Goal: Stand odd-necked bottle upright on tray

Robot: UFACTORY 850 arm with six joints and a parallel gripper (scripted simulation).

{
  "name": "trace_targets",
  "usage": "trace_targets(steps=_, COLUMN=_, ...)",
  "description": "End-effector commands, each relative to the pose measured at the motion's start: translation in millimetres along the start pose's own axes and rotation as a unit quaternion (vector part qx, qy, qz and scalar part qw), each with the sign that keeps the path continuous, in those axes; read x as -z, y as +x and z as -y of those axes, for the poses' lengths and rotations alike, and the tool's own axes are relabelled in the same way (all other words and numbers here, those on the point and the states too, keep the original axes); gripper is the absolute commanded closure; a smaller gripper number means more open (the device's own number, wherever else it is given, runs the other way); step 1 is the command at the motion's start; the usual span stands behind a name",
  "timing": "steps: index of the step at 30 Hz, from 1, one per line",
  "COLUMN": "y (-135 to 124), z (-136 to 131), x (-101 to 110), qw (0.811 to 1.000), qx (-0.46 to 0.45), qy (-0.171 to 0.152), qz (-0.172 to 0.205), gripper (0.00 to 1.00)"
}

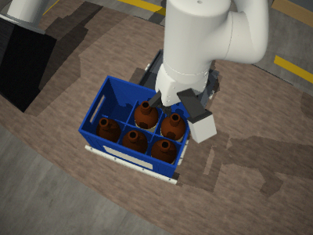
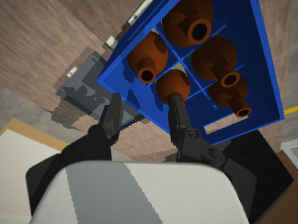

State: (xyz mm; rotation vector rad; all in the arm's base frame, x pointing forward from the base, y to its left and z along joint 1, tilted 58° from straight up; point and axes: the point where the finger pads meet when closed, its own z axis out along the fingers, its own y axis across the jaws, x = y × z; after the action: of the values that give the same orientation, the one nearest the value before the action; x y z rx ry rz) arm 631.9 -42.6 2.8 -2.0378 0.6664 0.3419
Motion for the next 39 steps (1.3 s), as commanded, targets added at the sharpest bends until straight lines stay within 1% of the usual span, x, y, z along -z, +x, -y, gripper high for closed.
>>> trace_targets(steps=1, y=0, z=0, x=2, qw=1.000, qx=0.000, qy=0.000, qz=-0.001, gripper=1.00)
trace_targets(steps=33, y=0, z=0, x=2, qw=1.000, qx=0.000, qy=0.000, qz=-0.001, gripper=1.00)
trace_targets(steps=34, y=0, z=-2, x=2, qw=1.000, qx=0.000, qy=0.000, qz=-0.001, gripper=1.00)
trace_targets(steps=35, y=-2, z=-15, x=3, qw=1.000, qx=0.000, qy=0.000, qz=-0.002, gripper=1.00)
trace_targets(steps=36, y=-7, z=-42, x=4, qw=1.000, qx=-0.001, qy=-0.001, qz=-0.003, gripper=1.00)
trace_targets(steps=37, y=-8, z=-44, x=4, qw=1.000, qx=-0.001, qy=-0.001, qz=-0.003, gripper=1.00)
trace_targets(steps=39, y=-11, z=-58, x=5, qw=1.000, qx=-0.001, qy=-0.001, qz=-0.004, gripper=1.00)
